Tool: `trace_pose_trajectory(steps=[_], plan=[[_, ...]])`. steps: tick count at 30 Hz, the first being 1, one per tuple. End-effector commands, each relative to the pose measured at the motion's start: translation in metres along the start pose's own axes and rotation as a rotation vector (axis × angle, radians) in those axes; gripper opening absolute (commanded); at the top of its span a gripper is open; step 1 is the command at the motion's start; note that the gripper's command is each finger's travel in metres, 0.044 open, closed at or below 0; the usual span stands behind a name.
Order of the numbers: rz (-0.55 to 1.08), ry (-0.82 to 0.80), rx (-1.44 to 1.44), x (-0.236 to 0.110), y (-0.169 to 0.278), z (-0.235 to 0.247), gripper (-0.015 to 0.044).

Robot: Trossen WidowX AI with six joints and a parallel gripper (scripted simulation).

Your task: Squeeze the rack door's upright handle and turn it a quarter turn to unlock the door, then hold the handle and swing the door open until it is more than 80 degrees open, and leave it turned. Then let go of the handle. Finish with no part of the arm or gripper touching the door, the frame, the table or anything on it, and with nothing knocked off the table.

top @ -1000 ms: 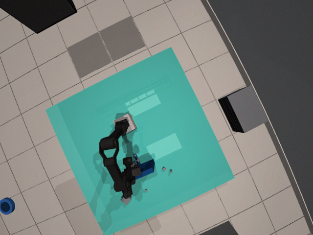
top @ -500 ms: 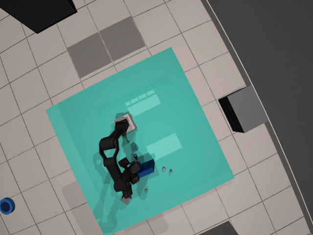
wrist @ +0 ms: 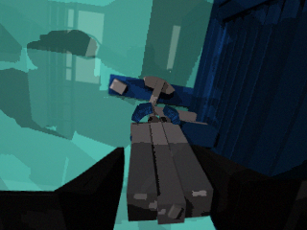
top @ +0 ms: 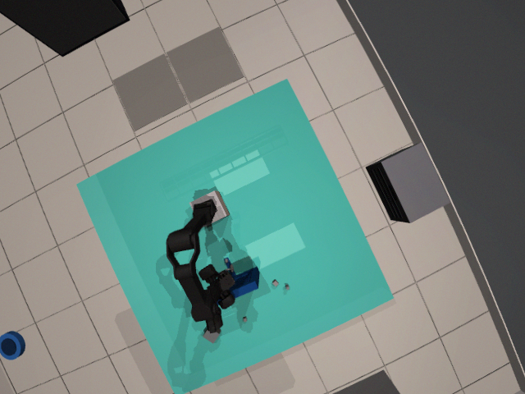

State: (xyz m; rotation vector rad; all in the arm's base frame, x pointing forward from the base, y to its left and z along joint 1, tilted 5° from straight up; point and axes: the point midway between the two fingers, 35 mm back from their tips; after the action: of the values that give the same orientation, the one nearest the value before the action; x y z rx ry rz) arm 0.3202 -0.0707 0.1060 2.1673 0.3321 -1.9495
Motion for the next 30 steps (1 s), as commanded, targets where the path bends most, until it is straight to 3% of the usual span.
trace_pose_trajectory(steps=[1,26,30], plan=[[-0.004,0.003,-0.005,0.0003,-0.0006,-0.0007,0.0183],[-0.004,0.003,-0.005,0.0003,-0.0006,-0.0007,0.0016],[-0.004,0.003,-0.001,0.0003,-0.0007,-0.0006,0.0011]])
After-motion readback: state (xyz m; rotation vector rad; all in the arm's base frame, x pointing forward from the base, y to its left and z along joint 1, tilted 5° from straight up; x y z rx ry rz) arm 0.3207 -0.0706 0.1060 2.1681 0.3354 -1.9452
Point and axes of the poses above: the point midway between the two fingers, 35 mm back from their tips, its own x axis out along the fingers, its own z axis across the jaws, y = z × x, and after that the axes turned 8 degrees about -x, right-handed
